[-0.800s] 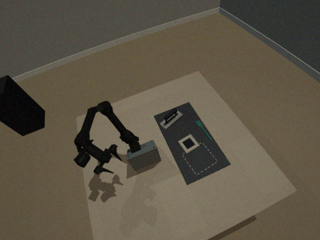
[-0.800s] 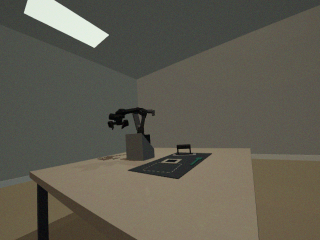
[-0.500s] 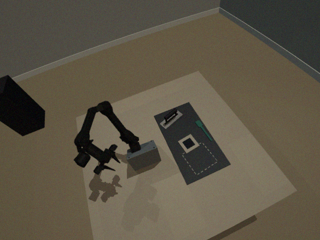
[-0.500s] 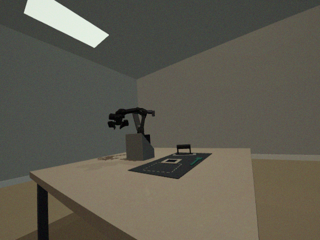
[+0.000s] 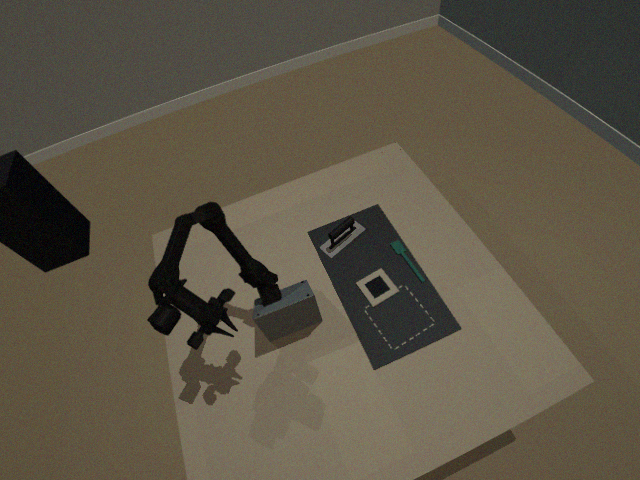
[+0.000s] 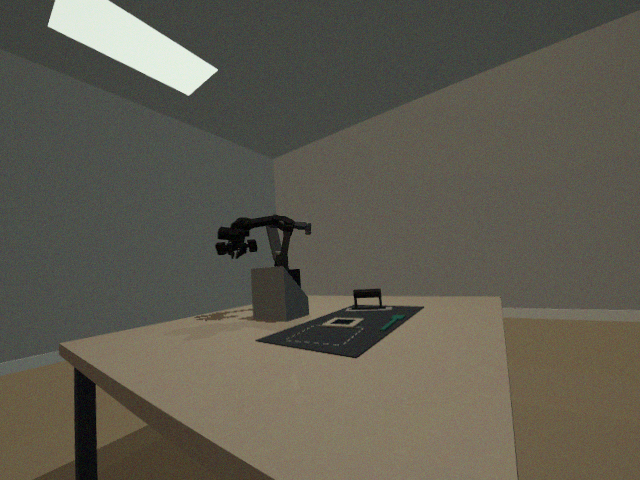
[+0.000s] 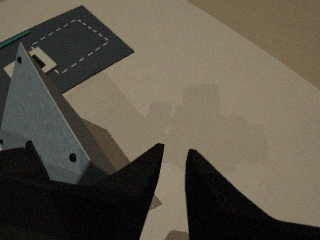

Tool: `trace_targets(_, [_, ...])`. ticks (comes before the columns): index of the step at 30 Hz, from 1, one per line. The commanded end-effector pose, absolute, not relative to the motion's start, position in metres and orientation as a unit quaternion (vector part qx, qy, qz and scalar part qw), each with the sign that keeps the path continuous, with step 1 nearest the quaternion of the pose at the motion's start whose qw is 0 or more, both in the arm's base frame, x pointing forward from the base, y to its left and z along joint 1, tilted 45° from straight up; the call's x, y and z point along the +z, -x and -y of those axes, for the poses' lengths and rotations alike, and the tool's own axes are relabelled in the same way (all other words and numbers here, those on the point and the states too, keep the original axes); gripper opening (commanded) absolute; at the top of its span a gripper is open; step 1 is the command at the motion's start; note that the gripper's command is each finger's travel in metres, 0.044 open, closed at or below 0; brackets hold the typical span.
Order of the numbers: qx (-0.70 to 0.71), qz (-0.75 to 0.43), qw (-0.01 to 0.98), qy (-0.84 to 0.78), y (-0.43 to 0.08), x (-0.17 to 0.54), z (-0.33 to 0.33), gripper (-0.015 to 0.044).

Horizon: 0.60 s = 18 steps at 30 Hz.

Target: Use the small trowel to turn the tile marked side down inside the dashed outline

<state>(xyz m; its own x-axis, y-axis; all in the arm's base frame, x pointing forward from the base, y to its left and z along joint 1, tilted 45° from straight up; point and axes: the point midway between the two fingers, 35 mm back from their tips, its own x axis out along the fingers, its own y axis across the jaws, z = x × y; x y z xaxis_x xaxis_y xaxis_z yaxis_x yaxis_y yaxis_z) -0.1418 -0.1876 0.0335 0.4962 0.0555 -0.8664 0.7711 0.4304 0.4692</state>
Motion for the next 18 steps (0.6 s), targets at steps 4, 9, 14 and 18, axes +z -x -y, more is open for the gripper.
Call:
trace_targets(4, [-0.247, -0.437, 0.724, -0.473, 0.1418, 0.0335, 0.1876, 0.0])
trace_targets(9, [-0.247, -0.437, 0.724, -0.473, 0.1418, 0.0335, 0.1876, 0.0])
trace_targets(14, [-0.247, -0.437, 0.724, -0.473, 0.1418, 0.0335, 0.1876, 0.0])
trace_targets(18, [-0.247, -0.437, 0.724, -0.473, 0.1418, 0.0335, 0.1876, 0.01])
